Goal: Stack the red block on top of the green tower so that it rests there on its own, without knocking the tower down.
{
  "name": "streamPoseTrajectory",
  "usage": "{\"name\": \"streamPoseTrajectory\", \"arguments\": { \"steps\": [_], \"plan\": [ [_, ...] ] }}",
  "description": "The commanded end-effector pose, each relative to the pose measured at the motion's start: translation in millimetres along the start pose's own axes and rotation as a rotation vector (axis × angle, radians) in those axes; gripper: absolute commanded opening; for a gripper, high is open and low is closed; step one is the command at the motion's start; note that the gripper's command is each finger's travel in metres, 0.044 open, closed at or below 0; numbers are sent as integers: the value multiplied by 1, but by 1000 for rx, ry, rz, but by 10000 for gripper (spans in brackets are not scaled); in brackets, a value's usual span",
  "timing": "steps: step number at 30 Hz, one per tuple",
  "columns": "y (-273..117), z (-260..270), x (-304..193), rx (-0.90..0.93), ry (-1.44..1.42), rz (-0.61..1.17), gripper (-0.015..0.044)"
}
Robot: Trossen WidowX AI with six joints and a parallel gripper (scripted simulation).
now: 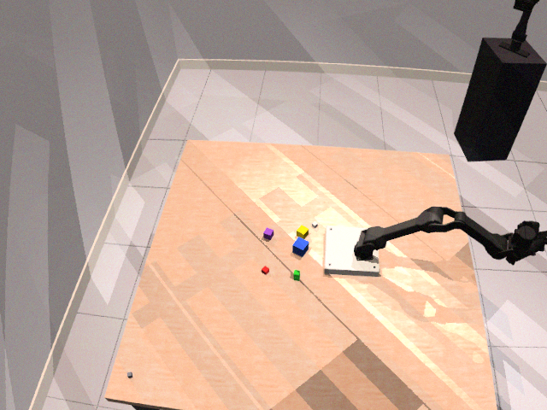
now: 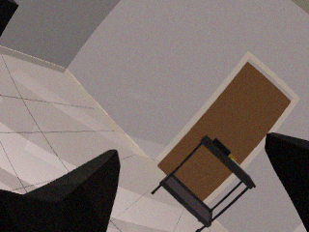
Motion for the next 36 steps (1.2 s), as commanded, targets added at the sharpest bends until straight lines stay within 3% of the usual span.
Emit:
{"name": "streamPoseTrajectory", "arguments": {
  "steps": [1, 12, 20, 36],
  "plan": [
    [-1, -1, -2, -1, 0, 6, 426],
    [-102, -58, -101, -88, 121, 303, 440],
    [-203, -97, -163, -203, 279, 527, 440],
    [-410, -142, -211, -465, 477, 879, 440]
  ]
}}
Point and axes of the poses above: the point midway between the two fingers, 35 mm back from their tips, its own y axis out along the fingers, its own z axis across the jaws, x = y × z, the point moved 1 cm from there along -y, back along the fingers, and after that the axes turned 5 degrees about -y, right-handed, at the moved point
